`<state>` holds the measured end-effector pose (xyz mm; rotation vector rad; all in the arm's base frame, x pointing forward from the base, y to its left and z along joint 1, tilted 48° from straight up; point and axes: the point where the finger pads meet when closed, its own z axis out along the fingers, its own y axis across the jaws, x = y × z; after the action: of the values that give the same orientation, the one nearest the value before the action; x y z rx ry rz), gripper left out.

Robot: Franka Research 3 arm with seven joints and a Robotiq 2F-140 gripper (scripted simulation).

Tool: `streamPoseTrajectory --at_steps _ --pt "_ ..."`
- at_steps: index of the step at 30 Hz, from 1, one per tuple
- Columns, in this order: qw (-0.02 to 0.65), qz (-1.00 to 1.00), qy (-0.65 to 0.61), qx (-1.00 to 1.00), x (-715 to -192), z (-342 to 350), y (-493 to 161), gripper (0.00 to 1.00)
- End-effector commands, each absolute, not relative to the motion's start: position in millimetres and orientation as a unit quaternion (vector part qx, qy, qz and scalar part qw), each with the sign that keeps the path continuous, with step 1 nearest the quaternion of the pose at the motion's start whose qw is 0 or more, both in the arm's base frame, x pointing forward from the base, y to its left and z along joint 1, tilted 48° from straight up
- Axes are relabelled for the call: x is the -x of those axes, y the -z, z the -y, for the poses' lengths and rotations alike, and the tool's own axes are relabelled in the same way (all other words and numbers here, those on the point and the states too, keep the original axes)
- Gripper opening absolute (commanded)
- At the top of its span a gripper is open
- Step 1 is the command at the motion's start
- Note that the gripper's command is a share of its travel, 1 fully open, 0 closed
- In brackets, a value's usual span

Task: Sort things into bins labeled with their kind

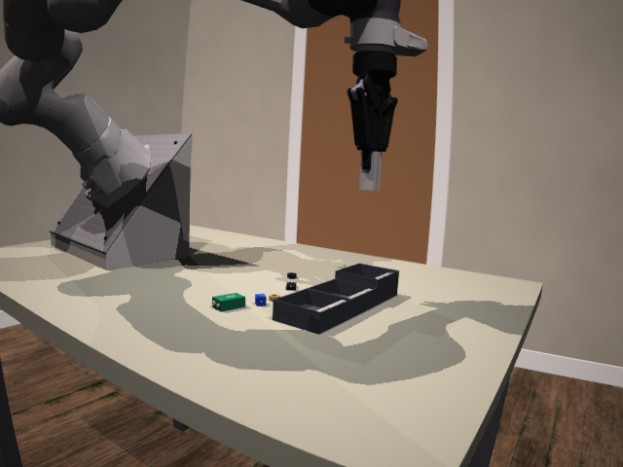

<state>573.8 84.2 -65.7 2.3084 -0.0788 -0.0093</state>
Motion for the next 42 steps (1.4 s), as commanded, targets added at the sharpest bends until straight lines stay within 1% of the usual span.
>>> streamPoseTrajectory --at_steps 1,22,23,25,28,40,42 --pt "0.405 0.030 0.007 -0.914 -574 -82 66 0.05" --pt "0.405 0.030 0.007 -0.914 -574 -82 66 0.05" --pt "0.404 0.008 0.017 -0.914 -567 -79 69 0.19" --pt "0.404 0.008 0.017 -0.914 -567 -79 69 0.19" --pt "0.402 -0.060 0.047 -0.913 -546 -71 80 0.19" --pt "0.401 -0.189 0.114 -0.889 -461 -37 122 0.19" --pt "0.401 -0.189 0.114 -0.889 -461 -37 122 0.19"
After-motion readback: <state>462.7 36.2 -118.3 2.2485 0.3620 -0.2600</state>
